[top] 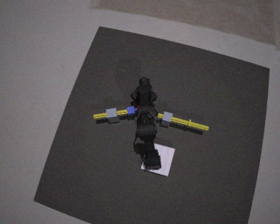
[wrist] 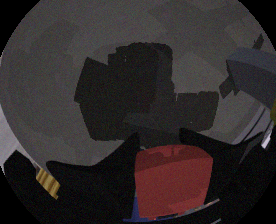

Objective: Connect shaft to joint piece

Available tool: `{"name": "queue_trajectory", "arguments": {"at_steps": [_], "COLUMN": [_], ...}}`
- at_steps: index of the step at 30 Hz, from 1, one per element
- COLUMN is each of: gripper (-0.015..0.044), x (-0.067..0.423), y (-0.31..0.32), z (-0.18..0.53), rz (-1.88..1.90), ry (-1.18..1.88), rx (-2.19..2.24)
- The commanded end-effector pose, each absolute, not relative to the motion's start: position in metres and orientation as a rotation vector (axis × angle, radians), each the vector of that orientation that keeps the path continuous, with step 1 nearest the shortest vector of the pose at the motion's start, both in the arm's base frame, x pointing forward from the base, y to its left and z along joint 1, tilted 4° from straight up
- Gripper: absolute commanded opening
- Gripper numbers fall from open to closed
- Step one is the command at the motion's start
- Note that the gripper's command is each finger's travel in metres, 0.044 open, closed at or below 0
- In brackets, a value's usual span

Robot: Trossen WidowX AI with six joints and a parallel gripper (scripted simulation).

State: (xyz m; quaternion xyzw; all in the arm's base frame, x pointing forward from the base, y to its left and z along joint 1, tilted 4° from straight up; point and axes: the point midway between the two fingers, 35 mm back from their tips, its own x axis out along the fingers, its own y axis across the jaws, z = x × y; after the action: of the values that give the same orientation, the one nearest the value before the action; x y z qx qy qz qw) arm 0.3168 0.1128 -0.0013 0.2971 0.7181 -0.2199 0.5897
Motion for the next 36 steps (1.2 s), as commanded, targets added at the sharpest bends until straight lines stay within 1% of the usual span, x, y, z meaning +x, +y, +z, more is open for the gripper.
{"name": "queue_trajectory", "arguments": {"at_steps": [1,32,36], "gripper": [0.0,0.0,0.0], "x": [0.316,0.302,0.302], "y": [0.11,0.096,0.095], "z": [0.0,0.009,0.009], "rz": [-0.581,-1.056,-1.062], "ry": [1.611,1.254,1.251], "rx": [0.733,0.898,0.899]}}
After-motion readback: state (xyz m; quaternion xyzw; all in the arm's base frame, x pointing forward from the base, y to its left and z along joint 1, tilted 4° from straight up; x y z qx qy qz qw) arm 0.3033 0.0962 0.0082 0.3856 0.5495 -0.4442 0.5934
